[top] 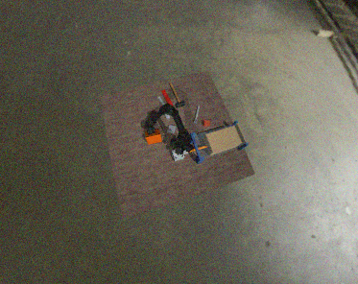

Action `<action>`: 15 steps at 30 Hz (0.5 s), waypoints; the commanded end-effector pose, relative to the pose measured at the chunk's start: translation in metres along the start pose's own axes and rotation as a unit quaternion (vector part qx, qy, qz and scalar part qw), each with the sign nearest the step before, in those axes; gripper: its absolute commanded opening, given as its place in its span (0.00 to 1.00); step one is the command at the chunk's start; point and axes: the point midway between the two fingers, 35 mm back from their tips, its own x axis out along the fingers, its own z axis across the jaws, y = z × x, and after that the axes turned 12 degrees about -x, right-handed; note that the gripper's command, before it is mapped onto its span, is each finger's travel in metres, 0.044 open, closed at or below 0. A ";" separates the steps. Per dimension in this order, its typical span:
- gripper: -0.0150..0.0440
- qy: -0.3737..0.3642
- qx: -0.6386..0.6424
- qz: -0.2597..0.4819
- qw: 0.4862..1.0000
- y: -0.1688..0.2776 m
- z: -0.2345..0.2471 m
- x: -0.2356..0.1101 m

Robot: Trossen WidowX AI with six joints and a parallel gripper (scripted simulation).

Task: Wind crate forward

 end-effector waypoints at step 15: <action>0.25 -0.015 0.001 0.042 0.999 -0.006 -0.003 -0.004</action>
